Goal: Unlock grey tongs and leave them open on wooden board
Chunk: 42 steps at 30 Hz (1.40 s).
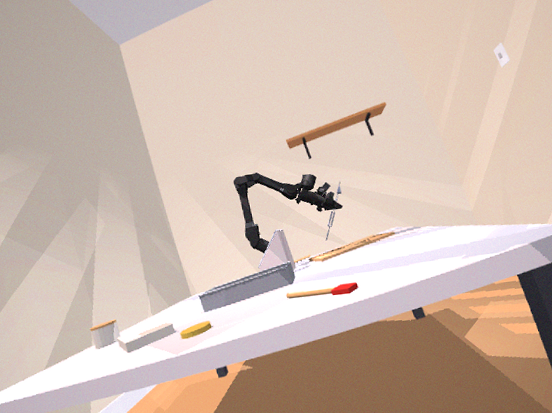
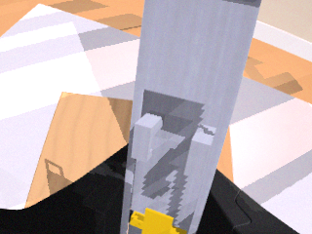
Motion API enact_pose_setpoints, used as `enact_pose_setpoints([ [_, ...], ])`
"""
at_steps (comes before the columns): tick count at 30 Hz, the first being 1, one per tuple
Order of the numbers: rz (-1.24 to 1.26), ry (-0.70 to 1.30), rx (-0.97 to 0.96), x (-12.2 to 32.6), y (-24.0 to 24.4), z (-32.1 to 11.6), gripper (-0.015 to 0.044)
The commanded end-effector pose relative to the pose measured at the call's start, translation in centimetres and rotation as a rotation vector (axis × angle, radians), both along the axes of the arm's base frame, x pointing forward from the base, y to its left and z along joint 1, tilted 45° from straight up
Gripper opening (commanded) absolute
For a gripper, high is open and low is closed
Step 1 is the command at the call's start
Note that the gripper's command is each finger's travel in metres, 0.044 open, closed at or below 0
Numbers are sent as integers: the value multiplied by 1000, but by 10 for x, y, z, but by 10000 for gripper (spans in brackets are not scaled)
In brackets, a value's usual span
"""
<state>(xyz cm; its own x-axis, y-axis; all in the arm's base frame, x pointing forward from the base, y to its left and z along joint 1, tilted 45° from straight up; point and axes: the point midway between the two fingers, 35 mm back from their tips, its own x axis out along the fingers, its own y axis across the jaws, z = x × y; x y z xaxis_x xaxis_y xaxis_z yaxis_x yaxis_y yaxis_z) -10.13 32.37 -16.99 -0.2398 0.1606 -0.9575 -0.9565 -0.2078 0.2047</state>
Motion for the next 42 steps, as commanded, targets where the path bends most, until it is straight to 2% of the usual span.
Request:
enact_pose_setpoints([
  [1,-21,26,80,1,2,12,-150],
  [14,-59,78,254,5,-7,42,-150],
  [42,-60,78,256,5,-7,42,-150],
])
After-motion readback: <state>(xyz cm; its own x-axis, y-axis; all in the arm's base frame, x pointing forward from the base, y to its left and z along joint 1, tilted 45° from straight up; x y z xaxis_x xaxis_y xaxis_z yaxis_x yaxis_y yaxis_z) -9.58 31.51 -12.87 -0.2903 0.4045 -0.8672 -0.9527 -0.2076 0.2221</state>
